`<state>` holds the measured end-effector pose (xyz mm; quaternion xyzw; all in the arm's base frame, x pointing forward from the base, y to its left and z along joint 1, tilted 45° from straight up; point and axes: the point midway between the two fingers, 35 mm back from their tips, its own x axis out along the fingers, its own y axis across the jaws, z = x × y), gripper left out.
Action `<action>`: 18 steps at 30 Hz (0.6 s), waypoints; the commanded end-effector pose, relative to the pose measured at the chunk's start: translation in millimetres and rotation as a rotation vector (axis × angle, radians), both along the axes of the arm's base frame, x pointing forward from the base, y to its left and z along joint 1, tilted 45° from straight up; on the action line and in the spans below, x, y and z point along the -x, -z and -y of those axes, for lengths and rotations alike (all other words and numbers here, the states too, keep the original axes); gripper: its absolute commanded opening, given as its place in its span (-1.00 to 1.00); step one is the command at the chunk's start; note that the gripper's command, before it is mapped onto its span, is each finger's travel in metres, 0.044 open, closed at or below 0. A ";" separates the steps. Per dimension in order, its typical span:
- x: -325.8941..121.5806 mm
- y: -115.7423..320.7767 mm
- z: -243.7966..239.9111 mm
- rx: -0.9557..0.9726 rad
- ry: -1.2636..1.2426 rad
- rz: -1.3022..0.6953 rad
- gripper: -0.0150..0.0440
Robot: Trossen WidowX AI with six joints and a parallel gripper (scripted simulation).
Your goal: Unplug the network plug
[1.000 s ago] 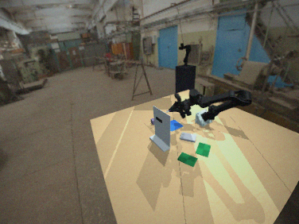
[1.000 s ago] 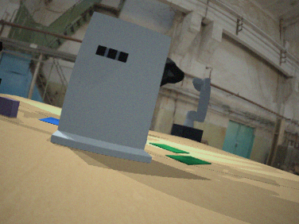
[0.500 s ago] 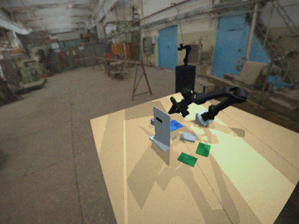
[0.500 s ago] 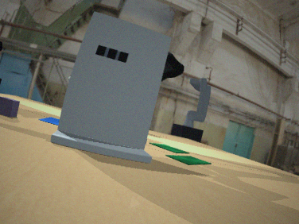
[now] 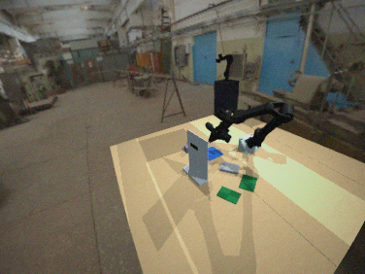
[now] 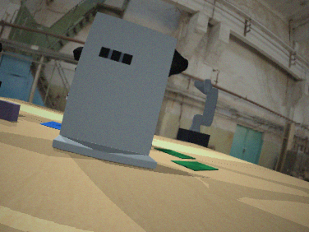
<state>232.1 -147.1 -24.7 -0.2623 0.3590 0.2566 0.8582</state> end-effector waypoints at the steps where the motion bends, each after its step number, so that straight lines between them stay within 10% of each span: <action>1: 6.2 5.3 -3.5 -0.055 -0.040 -0.028 -0.49; 18: 8.0 19.6 -16.5 -0.089 -0.062 -0.044 -0.49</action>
